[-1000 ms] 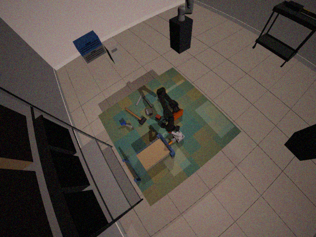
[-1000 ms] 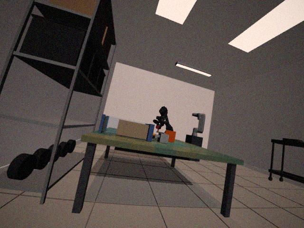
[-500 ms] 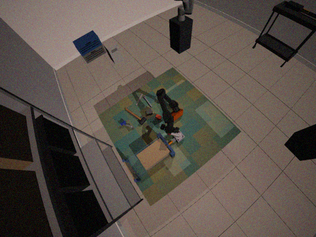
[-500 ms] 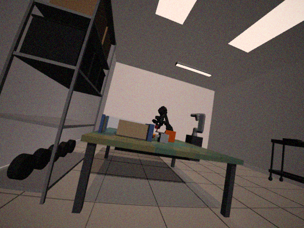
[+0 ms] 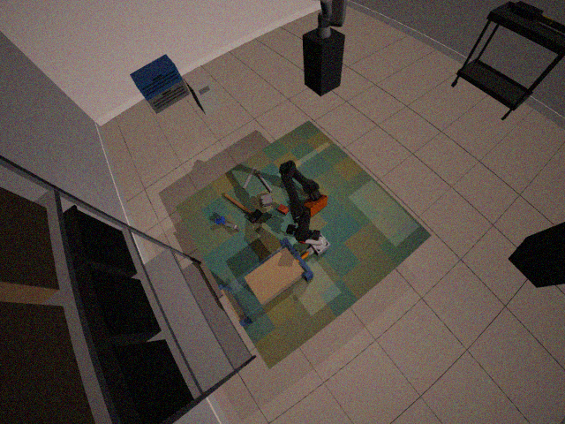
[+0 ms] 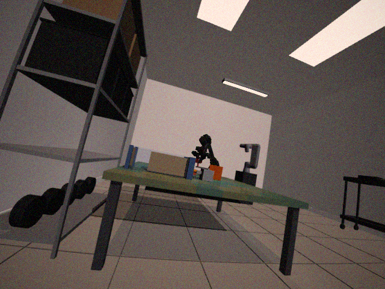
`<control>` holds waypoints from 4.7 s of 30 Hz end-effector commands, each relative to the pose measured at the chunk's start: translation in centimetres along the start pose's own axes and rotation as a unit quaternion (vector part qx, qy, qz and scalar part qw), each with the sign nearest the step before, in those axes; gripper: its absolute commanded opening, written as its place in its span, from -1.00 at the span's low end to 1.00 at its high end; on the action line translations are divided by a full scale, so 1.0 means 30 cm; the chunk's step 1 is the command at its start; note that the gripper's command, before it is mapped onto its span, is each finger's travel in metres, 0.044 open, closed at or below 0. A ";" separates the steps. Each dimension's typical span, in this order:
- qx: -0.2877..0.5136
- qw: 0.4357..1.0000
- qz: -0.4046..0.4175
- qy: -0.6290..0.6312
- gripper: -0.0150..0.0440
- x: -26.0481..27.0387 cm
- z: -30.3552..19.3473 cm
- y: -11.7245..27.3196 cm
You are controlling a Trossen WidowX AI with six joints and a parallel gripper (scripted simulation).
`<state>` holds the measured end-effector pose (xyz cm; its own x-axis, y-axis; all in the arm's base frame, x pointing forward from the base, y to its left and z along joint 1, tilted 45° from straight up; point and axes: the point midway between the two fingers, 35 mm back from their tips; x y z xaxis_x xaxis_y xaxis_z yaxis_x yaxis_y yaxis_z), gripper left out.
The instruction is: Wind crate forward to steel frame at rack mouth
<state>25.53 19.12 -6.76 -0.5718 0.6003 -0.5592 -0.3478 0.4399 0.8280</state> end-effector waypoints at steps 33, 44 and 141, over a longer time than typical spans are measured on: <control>-0.003 1.000 0.001 -0.004 -0.49 0.055 0.109 -0.057; -0.003 1.000 0.002 -0.004 -0.49 0.077 0.136 -0.069; -0.005 1.000 0.005 -0.005 -0.49 0.380 0.232 -0.114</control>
<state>26.69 28.30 -15.21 -0.5496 0.6009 -0.5804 -0.3741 0.4441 0.8141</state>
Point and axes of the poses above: the point midway between the two fingers, 35 mm back from their tips, its own y axis back along the fingers, its own x axis across the jaws, z = x × y, and after that the axes turned 4 degrees about -y, right-handed
